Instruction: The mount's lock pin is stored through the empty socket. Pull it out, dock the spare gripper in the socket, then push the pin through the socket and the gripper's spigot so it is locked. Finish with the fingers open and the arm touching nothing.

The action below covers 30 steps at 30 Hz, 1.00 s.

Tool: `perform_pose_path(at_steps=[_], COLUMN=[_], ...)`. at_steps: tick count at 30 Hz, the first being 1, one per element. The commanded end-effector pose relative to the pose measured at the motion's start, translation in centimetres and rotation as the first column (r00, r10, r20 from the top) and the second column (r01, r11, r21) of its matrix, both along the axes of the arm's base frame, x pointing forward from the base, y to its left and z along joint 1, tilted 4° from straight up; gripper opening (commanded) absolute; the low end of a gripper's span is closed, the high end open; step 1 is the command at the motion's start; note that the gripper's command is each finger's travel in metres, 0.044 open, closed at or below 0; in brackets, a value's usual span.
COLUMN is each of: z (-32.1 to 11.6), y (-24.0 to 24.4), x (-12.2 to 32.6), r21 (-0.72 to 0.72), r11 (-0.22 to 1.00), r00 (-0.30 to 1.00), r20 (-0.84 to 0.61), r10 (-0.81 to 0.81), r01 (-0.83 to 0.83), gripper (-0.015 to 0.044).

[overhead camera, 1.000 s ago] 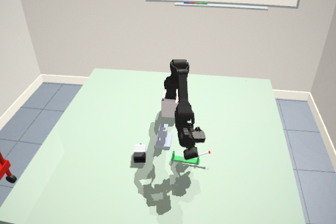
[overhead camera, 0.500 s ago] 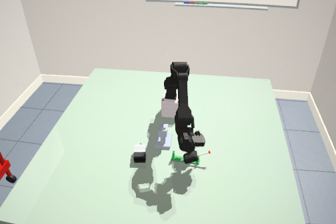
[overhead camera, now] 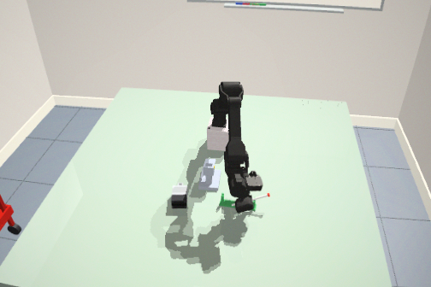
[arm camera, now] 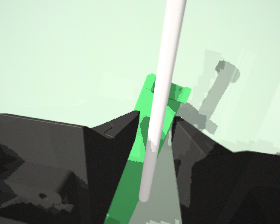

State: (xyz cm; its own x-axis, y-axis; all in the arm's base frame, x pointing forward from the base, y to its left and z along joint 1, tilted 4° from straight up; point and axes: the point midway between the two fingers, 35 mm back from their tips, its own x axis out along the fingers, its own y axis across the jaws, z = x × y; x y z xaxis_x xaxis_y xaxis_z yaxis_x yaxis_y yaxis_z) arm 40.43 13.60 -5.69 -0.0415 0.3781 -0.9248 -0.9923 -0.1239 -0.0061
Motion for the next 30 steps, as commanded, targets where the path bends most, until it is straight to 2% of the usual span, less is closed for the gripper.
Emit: perform_pose_path(at_steps=[1,2,6,30], z=[-0.1,-0.1,-0.1,2.9], y=[0.0,0.0,0.0,-0.5], x=[-0.1,-0.1,0.0,-0.9], r21=[0.002,0.002,0.002,-0.007], r11=[1.0,1.0,1.0,1.0], r00=[1.0,1.0,1.0,0.999], r20=[-0.002,-0.002,-0.002,-0.038], r10=[-0.004,-0.004,-0.004,-0.005], r01=[0.004,0.004,0.004,0.005], gripper=[0.0049,0.0023,0.0,0.0])
